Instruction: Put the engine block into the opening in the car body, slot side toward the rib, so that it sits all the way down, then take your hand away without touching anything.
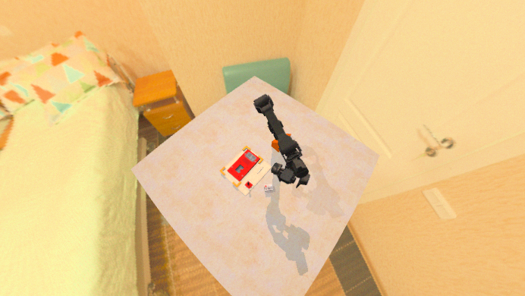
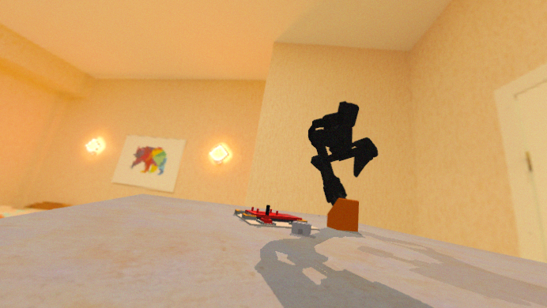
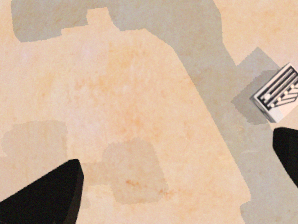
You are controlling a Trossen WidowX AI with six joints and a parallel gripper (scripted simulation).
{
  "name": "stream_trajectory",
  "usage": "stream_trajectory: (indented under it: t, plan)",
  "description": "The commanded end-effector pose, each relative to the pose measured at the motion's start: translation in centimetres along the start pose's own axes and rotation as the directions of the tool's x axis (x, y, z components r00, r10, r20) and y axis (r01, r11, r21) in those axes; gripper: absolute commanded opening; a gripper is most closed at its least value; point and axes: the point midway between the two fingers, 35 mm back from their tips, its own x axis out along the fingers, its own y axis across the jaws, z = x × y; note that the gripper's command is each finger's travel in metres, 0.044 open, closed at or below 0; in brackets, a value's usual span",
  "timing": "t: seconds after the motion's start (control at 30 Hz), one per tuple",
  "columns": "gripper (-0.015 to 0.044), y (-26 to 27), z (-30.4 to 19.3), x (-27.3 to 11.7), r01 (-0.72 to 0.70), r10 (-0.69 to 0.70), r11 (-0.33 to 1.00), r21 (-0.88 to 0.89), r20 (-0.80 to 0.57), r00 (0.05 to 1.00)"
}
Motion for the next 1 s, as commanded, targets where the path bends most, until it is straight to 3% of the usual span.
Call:
stream_trajectory:
  t: [0.0, 0.4, 0.97]
  plan:
    - [0.044, -1.4, 0.7, 0.9, 0.045, -0.039, 0.989, 0.138, -0.048, 0.998]
    - [0.044, -5.2, 1.8, 2.9, 0.206, -0.131, 0.862, 0.463, -0.188, 0.973]
    - [0.044, -10.0, 2.2, 5.1, 0.432, -0.223, 0.52, 0.737, -0.371, 0.902]
